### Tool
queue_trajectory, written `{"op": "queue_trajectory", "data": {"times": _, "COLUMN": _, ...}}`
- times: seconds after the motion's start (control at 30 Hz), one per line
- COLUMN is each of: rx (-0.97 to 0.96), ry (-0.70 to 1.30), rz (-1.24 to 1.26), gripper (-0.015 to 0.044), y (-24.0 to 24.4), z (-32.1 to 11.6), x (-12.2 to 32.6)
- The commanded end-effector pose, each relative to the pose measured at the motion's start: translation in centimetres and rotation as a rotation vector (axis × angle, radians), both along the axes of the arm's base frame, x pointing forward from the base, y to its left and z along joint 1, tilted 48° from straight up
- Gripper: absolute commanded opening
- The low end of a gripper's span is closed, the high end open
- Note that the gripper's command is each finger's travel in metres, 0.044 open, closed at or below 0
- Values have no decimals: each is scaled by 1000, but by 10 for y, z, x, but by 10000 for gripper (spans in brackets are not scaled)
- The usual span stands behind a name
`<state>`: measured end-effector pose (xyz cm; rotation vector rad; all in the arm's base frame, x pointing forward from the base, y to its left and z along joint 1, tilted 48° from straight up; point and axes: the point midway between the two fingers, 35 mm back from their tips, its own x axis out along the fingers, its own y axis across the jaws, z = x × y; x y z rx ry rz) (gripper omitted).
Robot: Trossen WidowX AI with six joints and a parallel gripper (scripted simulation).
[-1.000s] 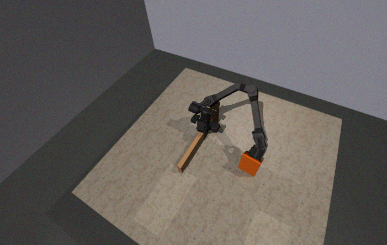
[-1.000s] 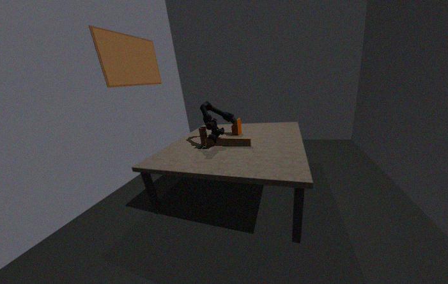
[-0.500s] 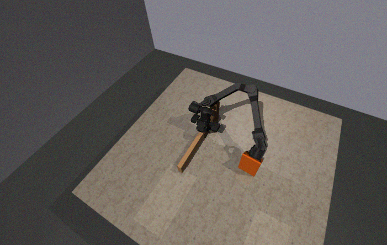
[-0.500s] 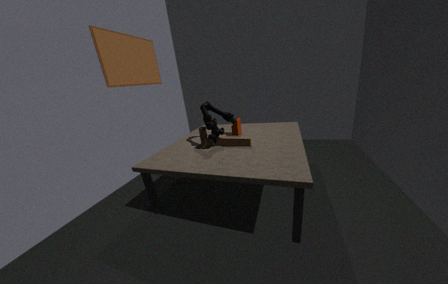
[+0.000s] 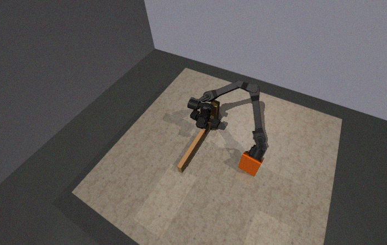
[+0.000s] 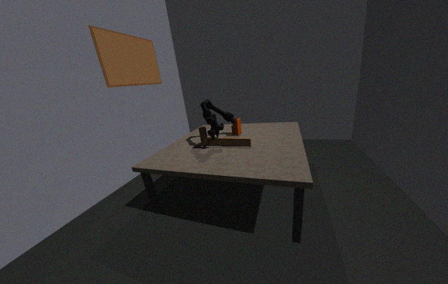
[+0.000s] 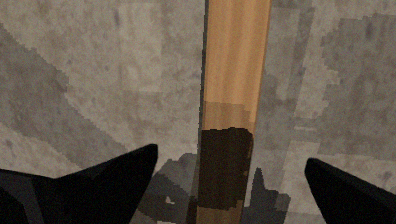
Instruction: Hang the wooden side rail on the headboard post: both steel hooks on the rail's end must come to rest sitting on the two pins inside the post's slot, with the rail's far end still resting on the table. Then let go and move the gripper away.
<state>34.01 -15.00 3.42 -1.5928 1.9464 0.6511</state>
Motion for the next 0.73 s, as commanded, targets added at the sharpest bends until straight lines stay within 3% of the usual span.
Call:
{"op": "queue_trajectory", "data": {"times": 0.0, "rx": 3, "ry": 5, "rz": -13, "gripper": 440, "y": 4, "z": -6, "x": -1}}
{"op": "queue_trajectory", "data": {"times": 0.7, "rx": 0, "ry": 8, "rz": -2, "gripper": 440, "y": 18, "z": -19, "x": 2}}
